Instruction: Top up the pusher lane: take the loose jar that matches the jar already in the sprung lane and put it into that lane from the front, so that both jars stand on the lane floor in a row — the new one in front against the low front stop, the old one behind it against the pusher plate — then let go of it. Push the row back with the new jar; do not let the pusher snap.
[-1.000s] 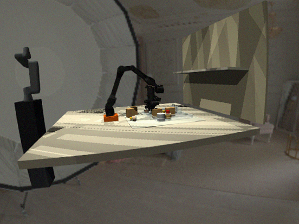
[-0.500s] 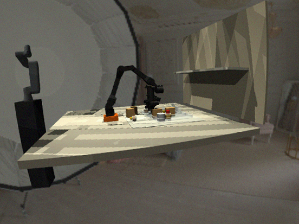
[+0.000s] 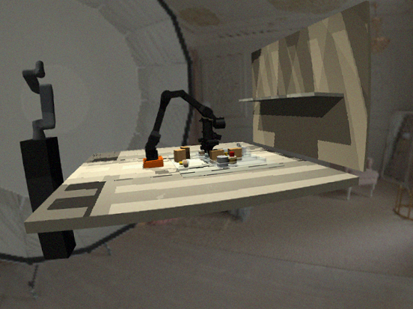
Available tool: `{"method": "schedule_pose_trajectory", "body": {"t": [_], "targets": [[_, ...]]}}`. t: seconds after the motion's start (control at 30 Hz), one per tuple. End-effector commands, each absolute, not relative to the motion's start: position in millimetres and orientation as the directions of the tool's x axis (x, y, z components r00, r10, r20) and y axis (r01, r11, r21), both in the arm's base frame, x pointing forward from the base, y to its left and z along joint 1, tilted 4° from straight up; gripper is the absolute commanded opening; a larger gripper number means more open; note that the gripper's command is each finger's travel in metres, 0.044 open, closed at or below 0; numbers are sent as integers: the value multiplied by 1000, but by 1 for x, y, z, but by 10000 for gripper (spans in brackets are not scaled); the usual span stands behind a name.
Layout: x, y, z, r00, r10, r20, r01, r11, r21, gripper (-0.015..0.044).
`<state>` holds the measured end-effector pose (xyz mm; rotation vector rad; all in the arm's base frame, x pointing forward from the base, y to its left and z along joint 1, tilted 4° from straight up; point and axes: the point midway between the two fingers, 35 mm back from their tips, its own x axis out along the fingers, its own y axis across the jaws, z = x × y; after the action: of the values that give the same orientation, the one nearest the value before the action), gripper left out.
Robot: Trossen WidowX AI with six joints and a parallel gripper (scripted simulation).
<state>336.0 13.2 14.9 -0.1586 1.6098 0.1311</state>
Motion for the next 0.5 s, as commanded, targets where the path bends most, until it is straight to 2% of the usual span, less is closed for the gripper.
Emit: {"method": "schedule_pose_trajectory", "body": {"t": [0.0,0.27,0.47], "targets": [[335,13,15,-37,-20,-999,-184,983,-12,0],[335,13,15,-37,-20,-999,-184,983,-12,0],[336,13,15,-37,-20,-999,-184,983,-12,157]]}}
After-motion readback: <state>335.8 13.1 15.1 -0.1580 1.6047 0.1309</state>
